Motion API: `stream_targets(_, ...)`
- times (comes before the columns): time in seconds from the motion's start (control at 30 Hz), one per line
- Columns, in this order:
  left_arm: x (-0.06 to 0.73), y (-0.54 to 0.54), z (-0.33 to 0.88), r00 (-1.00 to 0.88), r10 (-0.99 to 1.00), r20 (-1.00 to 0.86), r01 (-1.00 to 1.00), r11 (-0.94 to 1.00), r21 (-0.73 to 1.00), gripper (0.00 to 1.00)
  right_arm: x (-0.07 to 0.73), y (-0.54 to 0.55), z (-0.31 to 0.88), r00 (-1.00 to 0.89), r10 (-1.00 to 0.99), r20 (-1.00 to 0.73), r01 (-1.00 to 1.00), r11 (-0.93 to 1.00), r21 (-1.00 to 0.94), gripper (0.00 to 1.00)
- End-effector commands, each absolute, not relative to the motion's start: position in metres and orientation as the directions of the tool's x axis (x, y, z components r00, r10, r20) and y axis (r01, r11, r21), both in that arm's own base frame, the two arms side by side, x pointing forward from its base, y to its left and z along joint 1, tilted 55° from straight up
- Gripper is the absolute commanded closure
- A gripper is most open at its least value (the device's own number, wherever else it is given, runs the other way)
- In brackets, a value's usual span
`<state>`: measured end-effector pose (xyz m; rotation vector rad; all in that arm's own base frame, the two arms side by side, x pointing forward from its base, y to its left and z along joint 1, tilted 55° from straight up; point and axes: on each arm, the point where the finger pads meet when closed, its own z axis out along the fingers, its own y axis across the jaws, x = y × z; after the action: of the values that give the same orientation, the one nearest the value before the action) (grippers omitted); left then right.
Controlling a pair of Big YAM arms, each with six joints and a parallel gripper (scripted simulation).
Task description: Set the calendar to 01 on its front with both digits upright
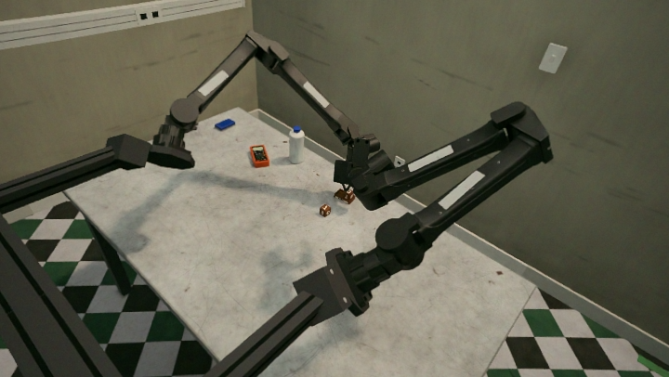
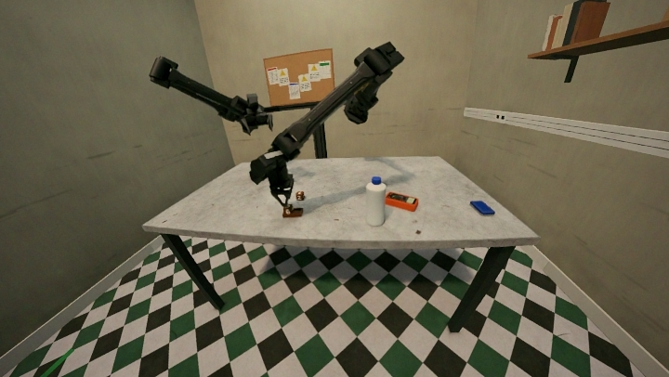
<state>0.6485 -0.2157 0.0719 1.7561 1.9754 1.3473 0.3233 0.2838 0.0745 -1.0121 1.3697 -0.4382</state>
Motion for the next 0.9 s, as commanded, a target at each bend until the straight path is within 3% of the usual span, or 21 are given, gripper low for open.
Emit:
stream_targets(0.0,0.639,-0.213,0.064,-0.304,0.859,0.413,0.701,-0.091,0.707,0.36,0.323,0.284,0.073,0.206,-0.777,-0.596,-0.288,0.534,-0.795,0.0)
stream_targets(0.2,0.603,-0.247,0.101,-0.288,0.867,0.407,0.694,-0.104,0.713,0.36,0.323,0.284,0.073,0.206,-0.777,-0.596,-0.288,0.534,-0.795,0.0)
stream_targets(0.57,0.621,-0.232,0.093,-0.321,0.853,0.411,0.7,-0.078,0.71,0.36,0.323,0.284,0.073,0.206,-0.777,-0.596,-0.288,0.534,-0.795,0.0)
stream_targets(0.6,0.621,-0.233,0.093,-0.338,0.855,0.392,0.691,-0.057,0.721,0.45,0.323,0.284,0.073,0.206,-0.777,-0.596,-0.288,0.534,-0.795,0.0)
stream_targets(0.87,0.607,-0.22,0.061,-0.561,0.821,0.107,0.529,0.256,0.809,0.45,0.323,0.284,0.073,0.206,-0.777,-0.596,-0.288,0.534,-0.795,0.0)
